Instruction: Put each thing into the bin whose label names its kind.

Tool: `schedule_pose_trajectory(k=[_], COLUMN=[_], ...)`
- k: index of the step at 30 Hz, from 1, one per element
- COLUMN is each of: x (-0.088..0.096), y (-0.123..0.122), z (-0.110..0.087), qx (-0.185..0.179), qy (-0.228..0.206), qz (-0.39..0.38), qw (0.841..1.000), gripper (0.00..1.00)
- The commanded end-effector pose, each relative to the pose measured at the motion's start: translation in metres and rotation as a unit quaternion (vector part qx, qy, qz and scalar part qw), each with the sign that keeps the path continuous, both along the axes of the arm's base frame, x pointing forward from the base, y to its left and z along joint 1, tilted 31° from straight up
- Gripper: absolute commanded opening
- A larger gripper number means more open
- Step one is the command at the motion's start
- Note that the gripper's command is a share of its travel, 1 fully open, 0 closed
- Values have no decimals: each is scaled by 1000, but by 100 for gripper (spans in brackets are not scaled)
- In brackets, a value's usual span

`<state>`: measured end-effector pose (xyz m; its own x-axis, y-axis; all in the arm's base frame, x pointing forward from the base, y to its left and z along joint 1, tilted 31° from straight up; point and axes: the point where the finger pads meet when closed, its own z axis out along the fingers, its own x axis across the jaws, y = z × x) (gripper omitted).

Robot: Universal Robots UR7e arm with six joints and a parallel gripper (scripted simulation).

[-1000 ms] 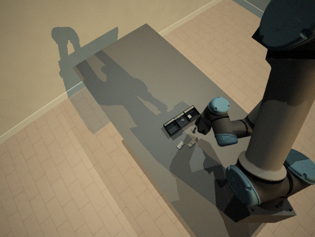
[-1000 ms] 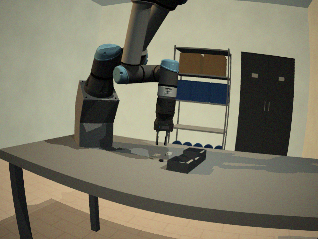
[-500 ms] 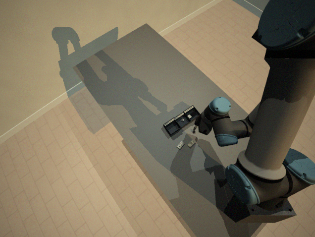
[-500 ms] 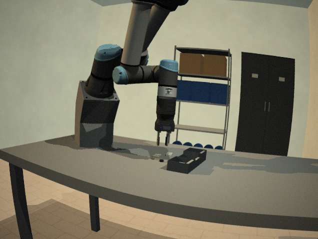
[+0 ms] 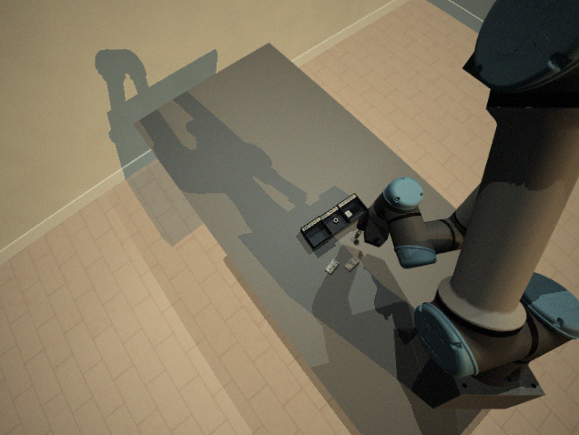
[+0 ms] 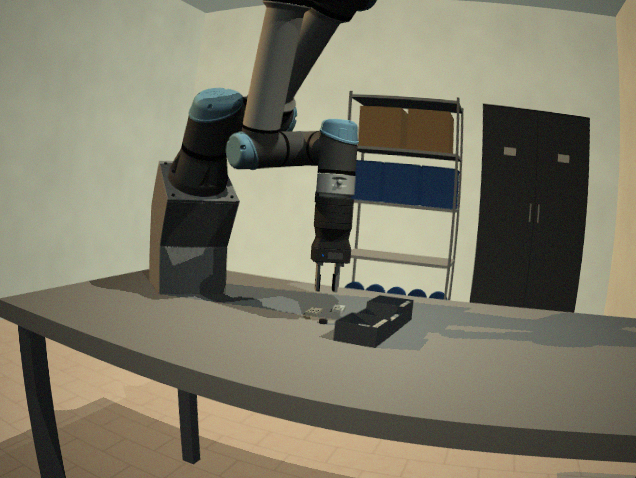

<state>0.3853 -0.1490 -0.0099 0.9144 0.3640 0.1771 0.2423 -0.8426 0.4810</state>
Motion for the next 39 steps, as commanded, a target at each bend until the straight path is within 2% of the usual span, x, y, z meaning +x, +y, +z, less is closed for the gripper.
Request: schedule_pose_trajectory(k=[1, 19, 30, 32, 35, 39], x=[0, 0, 14, 14, 18, 19], y=[0, 0, -17, -17, -22, -22], z=[0, 0, -37, -37, -48, -48], qx=[0, 0, 0, 0, 0, 0], qy=[0, 0, 0, 0, 0, 0], qz=[0, 0, 0, 0, 0, 0], qw=[1000, 1000, 1000, 1000, 1000, 1000], gripper=[64, 64, 64, 64, 64, 64])
